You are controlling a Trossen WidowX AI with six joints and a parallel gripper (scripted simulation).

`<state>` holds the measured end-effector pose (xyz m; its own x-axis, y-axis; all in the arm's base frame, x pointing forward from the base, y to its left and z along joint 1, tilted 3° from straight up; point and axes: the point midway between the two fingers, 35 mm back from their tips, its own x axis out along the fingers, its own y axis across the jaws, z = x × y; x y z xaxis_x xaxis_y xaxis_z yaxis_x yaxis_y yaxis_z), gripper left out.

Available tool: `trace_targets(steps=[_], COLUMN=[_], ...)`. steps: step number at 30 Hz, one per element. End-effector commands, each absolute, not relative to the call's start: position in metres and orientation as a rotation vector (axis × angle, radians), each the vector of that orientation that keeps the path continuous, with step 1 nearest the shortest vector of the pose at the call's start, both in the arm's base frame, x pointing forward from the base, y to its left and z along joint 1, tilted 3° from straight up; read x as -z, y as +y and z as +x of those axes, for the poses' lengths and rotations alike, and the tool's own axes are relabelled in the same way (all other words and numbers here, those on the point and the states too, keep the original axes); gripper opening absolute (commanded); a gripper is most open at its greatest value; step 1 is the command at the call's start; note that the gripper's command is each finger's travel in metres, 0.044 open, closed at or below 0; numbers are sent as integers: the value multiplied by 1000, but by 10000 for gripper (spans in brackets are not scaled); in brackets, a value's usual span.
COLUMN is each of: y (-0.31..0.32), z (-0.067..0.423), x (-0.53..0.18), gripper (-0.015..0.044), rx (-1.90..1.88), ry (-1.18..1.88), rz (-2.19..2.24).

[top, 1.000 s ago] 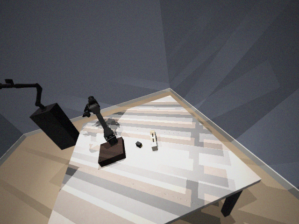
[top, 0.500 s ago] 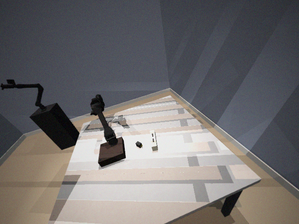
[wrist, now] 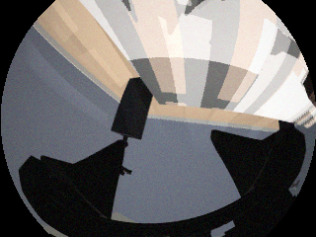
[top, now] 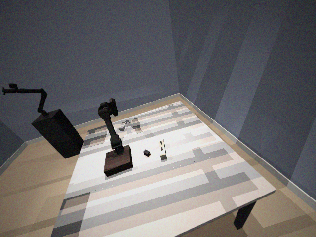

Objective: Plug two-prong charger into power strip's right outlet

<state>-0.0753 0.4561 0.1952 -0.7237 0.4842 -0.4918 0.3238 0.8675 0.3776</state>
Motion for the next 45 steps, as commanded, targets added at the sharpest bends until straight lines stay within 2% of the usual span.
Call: trace_targets(steps=[1, 23, 45], y=[454, 426, 362], z=[-48, 76, 184], x=[-186, -158, -130], gripper=[440, 440, 440], rx=[-340, -281, -158], ry=[2383, 2121, 1879], rz=[630, 802, 896])
